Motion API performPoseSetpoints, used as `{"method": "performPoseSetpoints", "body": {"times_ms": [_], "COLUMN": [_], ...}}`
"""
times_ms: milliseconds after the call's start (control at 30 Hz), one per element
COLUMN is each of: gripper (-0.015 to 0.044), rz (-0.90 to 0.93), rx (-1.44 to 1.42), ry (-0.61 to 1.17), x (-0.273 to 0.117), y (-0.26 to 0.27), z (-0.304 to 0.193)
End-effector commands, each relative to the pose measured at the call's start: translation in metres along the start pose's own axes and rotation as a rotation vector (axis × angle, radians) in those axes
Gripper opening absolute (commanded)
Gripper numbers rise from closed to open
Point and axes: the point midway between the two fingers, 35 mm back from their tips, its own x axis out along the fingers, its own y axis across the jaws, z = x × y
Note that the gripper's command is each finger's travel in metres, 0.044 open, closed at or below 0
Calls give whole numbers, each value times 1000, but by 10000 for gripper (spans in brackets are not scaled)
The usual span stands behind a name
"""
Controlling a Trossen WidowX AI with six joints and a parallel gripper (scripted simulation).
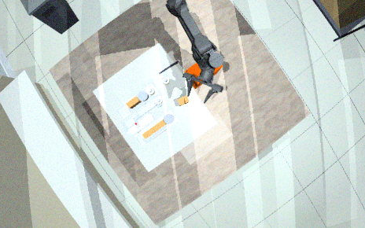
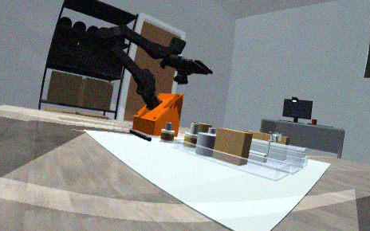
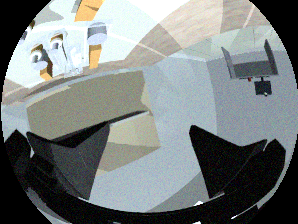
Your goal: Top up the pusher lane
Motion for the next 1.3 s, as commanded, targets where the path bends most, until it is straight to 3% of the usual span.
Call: {"method": "performPoseSetpoints", "body": {"times_ms": [0, 333, 533, 667, 1000, 1267], "gripper": [426, 440, 440, 440, 440, 440], "rz": [5, 371, 706, 885, 1254, 1545], "rx": [17, 941, 1510, 1701, 2120, 2397], "ry": [-5, -177, -146, -112, 97, 386], "x": [1, 34, 41, 39, 30, 17], "y": [1, 69, 116, 140, 181, 208], "z": [0, 13, 29, 39, 57, 69]}}
